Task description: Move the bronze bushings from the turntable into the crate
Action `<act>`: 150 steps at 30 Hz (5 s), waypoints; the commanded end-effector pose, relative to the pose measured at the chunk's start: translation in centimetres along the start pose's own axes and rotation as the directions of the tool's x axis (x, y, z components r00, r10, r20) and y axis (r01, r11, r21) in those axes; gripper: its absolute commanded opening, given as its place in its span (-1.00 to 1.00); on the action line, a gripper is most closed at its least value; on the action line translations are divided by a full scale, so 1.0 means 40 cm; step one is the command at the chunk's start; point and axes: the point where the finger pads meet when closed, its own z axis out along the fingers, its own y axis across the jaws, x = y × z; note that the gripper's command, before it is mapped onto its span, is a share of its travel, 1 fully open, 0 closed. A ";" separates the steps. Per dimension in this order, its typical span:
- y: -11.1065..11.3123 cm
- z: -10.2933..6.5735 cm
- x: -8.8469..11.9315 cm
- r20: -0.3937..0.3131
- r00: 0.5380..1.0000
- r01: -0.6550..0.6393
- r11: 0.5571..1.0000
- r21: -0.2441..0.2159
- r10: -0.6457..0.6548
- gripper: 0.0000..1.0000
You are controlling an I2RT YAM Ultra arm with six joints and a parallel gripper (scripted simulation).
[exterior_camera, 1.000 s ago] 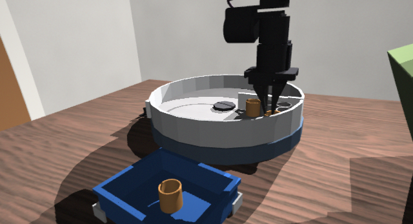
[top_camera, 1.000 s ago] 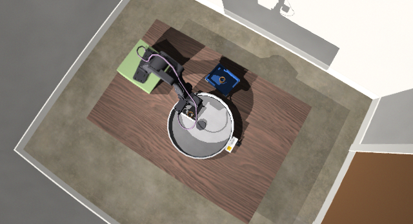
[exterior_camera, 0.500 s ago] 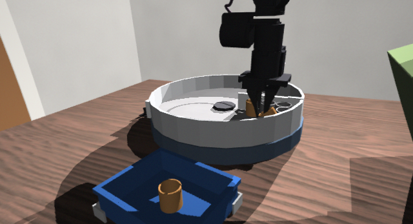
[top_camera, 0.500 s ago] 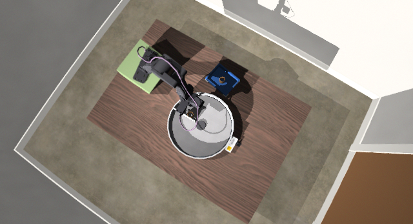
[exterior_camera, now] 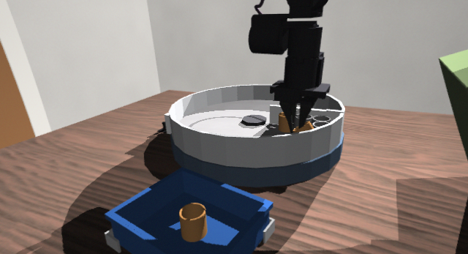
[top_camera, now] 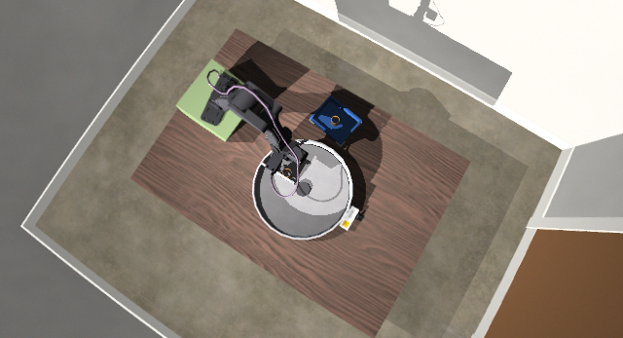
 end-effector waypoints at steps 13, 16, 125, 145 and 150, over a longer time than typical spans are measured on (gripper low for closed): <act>-0.023 0.004 -0.001 0.004 1.000 -0.005 0.999 0.044 0.005 -0.70; -0.023 0.004 -0.001 0.004 1.000 -0.005 0.999 0.044 0.005 -0.70; -0.008 -0.013 -0.003 0.009 1.000 -0.004 1.000 0.020 0.004 -1.00; -0.008 -0.013 -0.003 0.009 1.000 -0.004 1.000 0.020 0.004 -1.00; -0.008 -0.013 -0.003 0.009 1.000 -0.004 1.000 0.019 0.004 -1.00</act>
